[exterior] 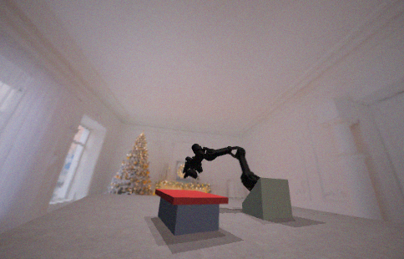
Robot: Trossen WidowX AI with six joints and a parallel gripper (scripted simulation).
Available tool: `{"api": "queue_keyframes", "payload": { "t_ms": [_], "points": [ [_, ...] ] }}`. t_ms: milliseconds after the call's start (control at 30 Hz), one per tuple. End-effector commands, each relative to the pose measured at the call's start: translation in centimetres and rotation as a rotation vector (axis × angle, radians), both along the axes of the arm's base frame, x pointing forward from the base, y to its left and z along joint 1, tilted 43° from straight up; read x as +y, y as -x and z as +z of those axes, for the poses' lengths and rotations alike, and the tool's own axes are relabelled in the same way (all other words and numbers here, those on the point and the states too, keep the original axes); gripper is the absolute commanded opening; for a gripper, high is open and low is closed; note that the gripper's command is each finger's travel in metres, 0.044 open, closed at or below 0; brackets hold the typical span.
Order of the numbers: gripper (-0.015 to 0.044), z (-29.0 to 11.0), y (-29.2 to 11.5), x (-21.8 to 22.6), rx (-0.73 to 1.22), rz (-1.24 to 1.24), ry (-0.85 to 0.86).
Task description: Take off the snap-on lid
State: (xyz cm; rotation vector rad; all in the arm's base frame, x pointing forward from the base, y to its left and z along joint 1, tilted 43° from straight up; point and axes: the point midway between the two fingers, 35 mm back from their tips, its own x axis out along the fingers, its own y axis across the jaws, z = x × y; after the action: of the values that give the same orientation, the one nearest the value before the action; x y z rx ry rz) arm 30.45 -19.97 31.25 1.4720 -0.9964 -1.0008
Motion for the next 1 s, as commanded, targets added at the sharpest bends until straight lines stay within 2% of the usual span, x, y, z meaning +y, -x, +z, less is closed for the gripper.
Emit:
{"api": "queue_keyframes", "payload": {
  "t_ms": [0, 67, 333, 400, 667, 833, 967],
  "points": [
    [0.0235, -4.7, -3.3, 4.9, 0.185, 0.169, -0.021],
    [0.0235, -5.4, -3.7, 5.8, 0.213, 0.198, -0.023],
    [0.0235, -13.5, -5.4, 16.8, 0.541, 0.522, 0.013],
    [0.0235, -14.2, -5.3, 17.8, 0.57, 0.549, 0.021],
    [0.0235, -21.8, -1.2, 27.8, 0.922, 0.863, 0.176],
    [0.0235, -24.5, 1.6, 30.8, 1.064, 0.977, 0.273],
    [0.0235, -24.7, 1.8, 31.0, 1.073, 0.983, 0.28]
  ]
}}
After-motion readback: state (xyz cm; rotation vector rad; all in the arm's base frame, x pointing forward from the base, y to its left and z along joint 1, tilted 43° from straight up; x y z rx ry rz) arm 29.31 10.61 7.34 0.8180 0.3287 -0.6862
